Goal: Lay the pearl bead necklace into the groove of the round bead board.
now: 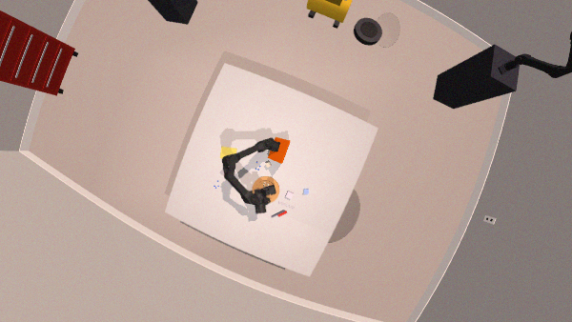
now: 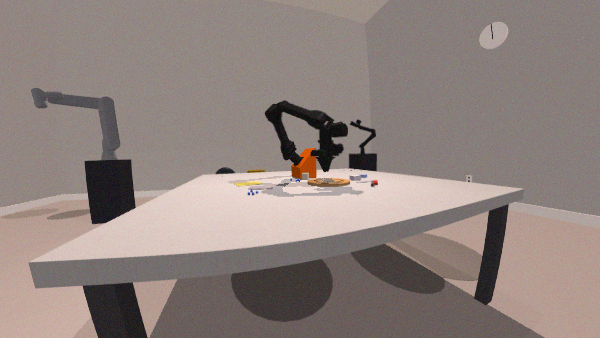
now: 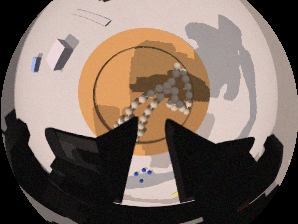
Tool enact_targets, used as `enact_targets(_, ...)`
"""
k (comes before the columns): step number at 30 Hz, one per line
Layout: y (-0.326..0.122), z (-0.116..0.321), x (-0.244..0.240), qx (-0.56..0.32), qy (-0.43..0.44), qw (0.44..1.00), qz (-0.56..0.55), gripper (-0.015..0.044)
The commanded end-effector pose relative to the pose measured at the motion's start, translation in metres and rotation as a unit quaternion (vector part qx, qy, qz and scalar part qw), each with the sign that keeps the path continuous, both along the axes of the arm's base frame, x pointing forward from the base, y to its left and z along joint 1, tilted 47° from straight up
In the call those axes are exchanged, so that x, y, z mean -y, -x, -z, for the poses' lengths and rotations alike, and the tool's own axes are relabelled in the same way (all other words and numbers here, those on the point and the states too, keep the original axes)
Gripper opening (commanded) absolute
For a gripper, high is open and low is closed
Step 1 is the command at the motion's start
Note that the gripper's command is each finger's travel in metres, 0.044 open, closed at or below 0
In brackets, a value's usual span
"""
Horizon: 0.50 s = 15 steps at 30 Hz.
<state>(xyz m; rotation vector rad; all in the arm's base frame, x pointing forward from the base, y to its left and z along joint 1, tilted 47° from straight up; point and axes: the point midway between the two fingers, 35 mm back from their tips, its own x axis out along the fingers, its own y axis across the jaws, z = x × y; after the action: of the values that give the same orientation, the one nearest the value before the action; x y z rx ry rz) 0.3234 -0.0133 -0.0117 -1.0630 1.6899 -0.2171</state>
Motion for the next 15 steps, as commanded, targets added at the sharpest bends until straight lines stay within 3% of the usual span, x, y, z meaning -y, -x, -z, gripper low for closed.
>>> enact_targets(1,0.0042,0.0051,0.0056,-0.008,-0.001,1.0,-0.003,0.012)
enact_targets(15,0.0022,0.0134,0.0135,-0.004,-0.002,1.0,-0.003,0.012)
